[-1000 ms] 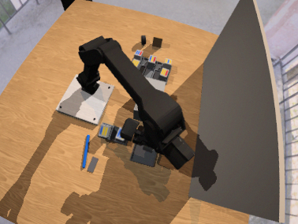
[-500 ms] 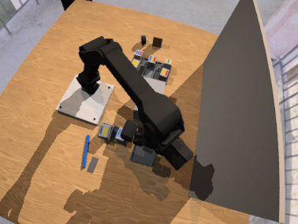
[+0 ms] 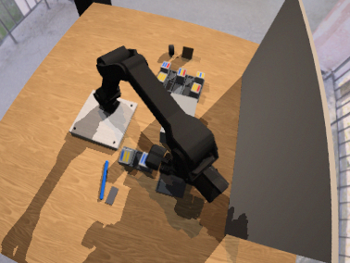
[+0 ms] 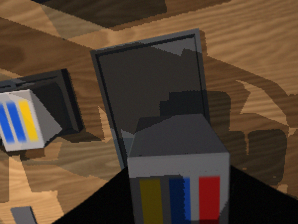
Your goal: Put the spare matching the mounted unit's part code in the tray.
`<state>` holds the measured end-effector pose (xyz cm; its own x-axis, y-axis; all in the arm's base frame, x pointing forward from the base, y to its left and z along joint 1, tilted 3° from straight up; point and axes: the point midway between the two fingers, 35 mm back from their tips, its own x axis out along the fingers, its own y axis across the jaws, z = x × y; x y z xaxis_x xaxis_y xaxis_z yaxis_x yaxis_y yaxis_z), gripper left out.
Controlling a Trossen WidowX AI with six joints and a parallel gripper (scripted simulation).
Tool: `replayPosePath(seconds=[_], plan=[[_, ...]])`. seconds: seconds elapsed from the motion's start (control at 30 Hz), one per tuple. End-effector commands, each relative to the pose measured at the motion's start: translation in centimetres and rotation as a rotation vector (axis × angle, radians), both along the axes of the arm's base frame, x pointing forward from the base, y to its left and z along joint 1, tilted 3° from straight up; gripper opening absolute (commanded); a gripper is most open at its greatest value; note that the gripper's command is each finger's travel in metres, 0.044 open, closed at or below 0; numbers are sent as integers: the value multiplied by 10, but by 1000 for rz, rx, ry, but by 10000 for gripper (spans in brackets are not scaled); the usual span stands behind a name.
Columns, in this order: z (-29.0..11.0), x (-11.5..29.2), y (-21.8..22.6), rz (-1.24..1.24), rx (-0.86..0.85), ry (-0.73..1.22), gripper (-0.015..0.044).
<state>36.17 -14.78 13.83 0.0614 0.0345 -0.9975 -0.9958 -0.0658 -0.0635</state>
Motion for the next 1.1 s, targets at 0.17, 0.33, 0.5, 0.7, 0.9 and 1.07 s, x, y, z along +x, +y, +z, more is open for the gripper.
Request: replayPosePath(seconds=[0.17, 0.33, 0.5, 0.7, 0.9, 1.07], plan=[[-7, 1, 0, -1, 1, 1, 0], [-11, 1, 0, -1, 2, 2, 0], [-14, 1, 1, -1, 2, 2, 0], [-18, 1, 1, -1, 2, 3, 0], [-23, 2, 1, -1, 2, 3, 0], [-26, 2, 1, -1, 2, 4, 0]])
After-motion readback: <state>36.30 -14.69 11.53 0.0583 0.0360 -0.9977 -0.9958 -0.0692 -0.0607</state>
